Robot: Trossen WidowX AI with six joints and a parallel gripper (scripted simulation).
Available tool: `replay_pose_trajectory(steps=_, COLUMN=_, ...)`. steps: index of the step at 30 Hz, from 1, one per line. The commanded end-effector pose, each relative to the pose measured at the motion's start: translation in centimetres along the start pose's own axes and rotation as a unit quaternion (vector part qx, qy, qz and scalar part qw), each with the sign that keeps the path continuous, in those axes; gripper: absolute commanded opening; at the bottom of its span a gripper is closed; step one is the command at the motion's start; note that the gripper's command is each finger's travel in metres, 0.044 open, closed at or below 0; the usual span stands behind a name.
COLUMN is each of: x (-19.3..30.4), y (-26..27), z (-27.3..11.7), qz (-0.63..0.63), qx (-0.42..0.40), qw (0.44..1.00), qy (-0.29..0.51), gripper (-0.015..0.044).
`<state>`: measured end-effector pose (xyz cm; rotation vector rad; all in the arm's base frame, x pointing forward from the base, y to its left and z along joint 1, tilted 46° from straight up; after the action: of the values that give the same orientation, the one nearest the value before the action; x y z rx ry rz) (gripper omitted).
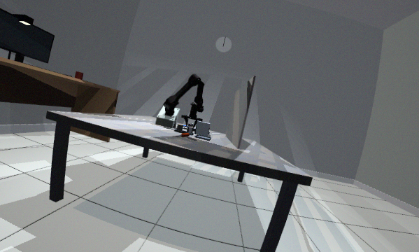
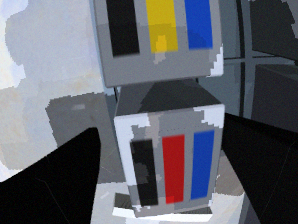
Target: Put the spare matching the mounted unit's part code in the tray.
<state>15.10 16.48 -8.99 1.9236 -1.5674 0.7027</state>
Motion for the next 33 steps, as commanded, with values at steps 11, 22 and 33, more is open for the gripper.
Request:
replay_pose_trajectory(steps=11, x=0.0, y=0.0, z=0.0, qz=0.000, qx=0.000, qw=1.000, qy=0.000, gripper=0.0135)
replay_pose_trajectory(steps=22, x=0.0, y=0.0, z=0.0, qz=0.000, qx=0.000, qw=1.000, qy=0.000, gripper=0.0000)
replay_pose_trajectory(steps=33, x=-0.2, y=-0.2, z=-5.1, qz=-0.002, qx=0.000, qw=1.000, qy=-0.001, gripper=0.0000)
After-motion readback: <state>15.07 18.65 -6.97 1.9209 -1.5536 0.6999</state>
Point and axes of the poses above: the point midway between the two fingers, 35 mm back from their tips, its own z axis out along the fingers, its own y axis across the jaws, x = y × z, the point moved 10 cm from there along -z, back along the fingers, and after that the axes turned 11 degrees about -z, right-handed, at the moved point
